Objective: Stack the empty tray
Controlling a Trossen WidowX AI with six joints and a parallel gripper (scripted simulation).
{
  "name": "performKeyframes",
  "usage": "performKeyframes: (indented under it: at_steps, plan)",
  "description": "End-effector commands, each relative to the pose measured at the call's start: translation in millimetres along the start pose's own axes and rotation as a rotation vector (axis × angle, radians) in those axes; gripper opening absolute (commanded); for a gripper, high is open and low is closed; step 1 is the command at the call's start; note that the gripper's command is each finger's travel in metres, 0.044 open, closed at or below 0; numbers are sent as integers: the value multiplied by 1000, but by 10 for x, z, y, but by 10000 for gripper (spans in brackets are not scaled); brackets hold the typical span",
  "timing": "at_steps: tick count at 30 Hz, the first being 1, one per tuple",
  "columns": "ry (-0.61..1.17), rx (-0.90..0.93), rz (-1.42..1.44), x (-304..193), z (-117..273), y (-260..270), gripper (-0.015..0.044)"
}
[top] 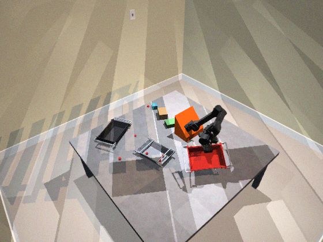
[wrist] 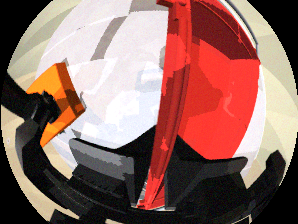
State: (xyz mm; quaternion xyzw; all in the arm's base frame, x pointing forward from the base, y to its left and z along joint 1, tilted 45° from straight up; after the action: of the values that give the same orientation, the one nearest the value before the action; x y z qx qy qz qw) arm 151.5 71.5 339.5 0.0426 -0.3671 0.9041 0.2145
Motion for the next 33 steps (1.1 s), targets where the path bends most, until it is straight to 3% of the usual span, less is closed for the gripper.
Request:
performKeyframes:
  at_steps: [1, 33]
  plan:
    - [20, -4, -23, -123, 34, -22, 0]
    - [48, 52, -301, -1341, 63, 283, 0]
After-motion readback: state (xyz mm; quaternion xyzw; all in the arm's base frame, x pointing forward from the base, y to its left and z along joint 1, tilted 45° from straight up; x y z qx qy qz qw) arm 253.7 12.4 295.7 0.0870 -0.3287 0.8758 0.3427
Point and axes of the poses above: the point midway between the two fingers, 35 mm back from their tips, its own z axis back along the fingers, its own y axis across the jaws, x = y × z, the point moved 9 cm from there along z, back along the fingers, and after that the axes turned 13 degrees about z, right-handed, at the moved point
